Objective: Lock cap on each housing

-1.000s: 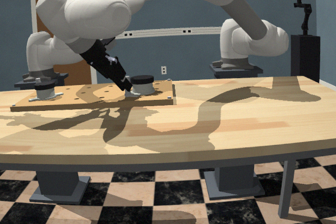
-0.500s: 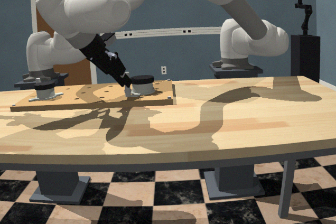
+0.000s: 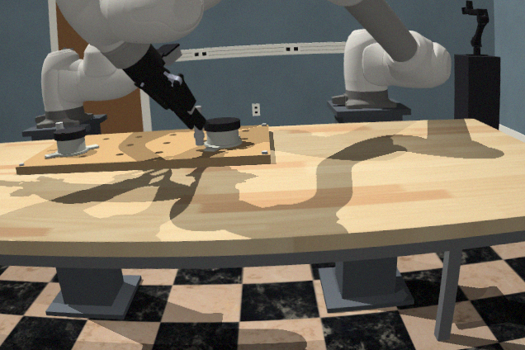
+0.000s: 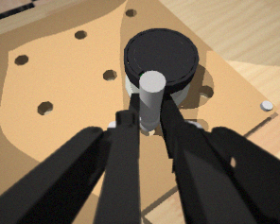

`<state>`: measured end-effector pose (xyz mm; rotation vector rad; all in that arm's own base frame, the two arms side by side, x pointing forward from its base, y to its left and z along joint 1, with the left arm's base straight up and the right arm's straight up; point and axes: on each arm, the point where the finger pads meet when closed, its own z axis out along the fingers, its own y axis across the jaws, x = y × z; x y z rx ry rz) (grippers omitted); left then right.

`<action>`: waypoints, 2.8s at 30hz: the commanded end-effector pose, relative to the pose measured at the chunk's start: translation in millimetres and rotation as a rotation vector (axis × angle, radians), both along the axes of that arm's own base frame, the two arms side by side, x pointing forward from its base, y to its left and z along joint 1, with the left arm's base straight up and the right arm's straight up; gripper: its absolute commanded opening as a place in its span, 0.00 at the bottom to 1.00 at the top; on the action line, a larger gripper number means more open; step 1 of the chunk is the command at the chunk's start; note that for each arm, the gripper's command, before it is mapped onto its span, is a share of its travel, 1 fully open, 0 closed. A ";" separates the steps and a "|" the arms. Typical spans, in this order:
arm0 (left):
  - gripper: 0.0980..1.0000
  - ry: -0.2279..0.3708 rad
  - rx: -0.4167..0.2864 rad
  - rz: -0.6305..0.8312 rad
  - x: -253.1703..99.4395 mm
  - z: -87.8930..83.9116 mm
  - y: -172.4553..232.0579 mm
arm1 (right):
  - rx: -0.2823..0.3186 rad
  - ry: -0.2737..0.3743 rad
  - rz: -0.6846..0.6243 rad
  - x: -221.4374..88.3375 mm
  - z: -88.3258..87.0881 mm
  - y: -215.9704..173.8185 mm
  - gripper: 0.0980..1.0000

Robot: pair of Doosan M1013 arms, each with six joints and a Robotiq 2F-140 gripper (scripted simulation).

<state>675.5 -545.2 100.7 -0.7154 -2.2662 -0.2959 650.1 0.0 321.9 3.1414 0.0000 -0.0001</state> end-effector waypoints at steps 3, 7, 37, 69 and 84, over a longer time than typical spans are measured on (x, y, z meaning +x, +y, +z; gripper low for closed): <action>0.00 -0.001 -0.001 0.000 0.2 0.9 -0.1 | 0.000 -0.001 0.000 0.2 0.7 0.1 1.00; 0.00 -0.001 -0.001 0.000 0.3 -0.1 -0.1 | 0.000 -0.001 0.000 0.2 0.7 0.1 1.00; 0.00 0.001 -0.002 0.452 -2.2 6.5 -84.9 | 0.000 -0.001 0.000 0.2 0.7 0.1 1.00; 0.00 0.006 0.001 1.208 -7.7 19.4 -225.2 | 0.000 -0.001 0.000 0.2 0.7 0.1 1.00; 0.00 0.002 0.001 1.383 -9.8 20.8 -258.6 | 0.000 -0.001 0.000 0.2 0.7 0.1 1.00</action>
